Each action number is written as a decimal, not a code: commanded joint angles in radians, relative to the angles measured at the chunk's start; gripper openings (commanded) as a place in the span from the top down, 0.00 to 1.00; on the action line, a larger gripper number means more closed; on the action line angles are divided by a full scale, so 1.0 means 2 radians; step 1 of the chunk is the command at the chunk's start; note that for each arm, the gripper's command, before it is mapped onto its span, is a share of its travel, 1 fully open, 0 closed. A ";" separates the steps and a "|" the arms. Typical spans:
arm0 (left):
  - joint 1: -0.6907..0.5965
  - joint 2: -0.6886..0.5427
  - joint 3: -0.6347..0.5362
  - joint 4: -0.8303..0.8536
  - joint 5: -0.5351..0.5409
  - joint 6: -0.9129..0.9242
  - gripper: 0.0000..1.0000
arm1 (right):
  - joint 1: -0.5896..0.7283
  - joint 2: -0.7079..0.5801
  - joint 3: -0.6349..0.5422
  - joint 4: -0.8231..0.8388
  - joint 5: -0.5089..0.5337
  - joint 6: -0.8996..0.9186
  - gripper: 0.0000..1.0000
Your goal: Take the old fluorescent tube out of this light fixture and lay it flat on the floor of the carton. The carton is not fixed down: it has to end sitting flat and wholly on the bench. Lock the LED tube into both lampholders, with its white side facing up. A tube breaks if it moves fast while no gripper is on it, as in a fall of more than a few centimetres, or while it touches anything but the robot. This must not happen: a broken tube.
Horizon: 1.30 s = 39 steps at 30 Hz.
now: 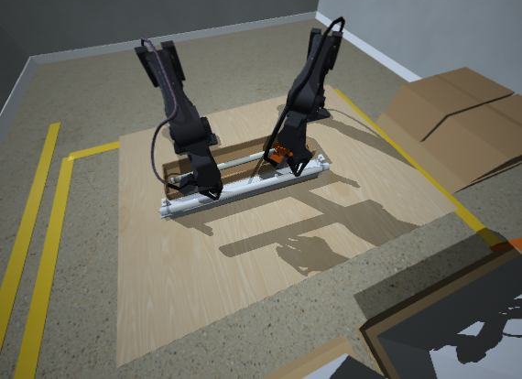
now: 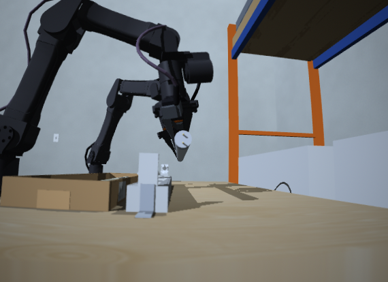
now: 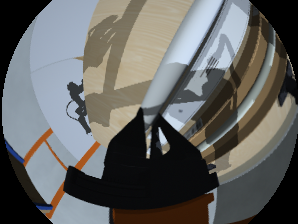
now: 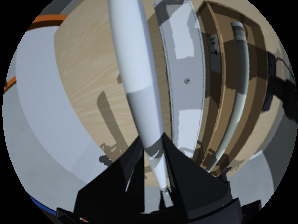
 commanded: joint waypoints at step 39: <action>-0.011 -0.048 -0.032 0.022 -0.001 -0.018 0.89 | 0.010 -0.041 -0.034 0.004 0.000 0.002 0.89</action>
